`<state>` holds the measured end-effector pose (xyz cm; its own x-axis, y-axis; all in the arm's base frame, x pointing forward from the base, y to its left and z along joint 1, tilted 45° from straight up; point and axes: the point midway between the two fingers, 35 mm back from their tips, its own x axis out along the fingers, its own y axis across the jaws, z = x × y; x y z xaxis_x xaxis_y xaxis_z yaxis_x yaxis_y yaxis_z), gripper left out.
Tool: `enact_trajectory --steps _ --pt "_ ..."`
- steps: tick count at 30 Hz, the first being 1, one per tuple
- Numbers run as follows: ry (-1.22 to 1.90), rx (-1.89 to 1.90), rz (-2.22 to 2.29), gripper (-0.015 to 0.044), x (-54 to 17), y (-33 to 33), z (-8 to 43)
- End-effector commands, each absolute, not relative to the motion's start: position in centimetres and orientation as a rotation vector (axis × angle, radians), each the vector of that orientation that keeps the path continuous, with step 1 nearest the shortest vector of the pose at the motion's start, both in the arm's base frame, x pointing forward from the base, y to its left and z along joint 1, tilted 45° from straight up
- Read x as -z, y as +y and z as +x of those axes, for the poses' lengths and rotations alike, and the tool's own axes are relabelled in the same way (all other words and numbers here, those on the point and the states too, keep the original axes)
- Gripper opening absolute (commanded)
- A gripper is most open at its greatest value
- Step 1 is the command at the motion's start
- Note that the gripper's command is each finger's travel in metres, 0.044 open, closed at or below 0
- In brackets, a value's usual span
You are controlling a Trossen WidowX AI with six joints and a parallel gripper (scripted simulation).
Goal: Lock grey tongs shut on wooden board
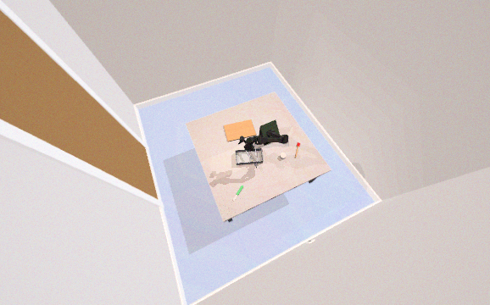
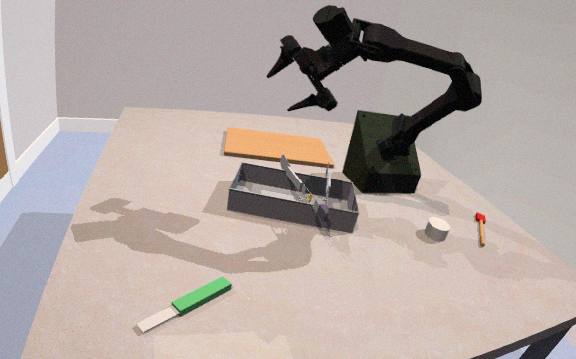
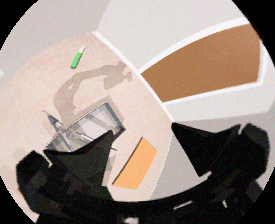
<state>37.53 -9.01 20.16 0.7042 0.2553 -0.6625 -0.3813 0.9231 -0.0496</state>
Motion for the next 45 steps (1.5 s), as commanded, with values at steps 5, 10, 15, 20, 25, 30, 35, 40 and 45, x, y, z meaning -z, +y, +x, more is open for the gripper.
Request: enact_trajectory --steps 5,10,15,20,25,30,35,40,45 --pt "0.778 -1.029 -0.404 0.044 -15.7 2.2 33.7" --pt "0.742 -1.296 -0.448 0.044 -15.0 6.1 31.2" --pt "0.74 -1.305 -0.449 0.044 -15.0 6.3 31.1" --pt "0.74 -1.305 -0.449 0.044 -15.0 6.3 31.1" --pt "0.74 -1.305 -0.449 0.044 -15.5 6.8 30.6" --pt "0.74 -1.305 -0.449 0.044 -15.4 6.9 30.7" --pt "0.741 -1.305 -0.45 0.044 -14.9 7.3 30.8" --pt "0.742 -1.305 -0.452 0.044 -14.3 7.8 31.0" --pt "0.743 -1.304 -0.453 0.044 -13.7 8.3 31.2"
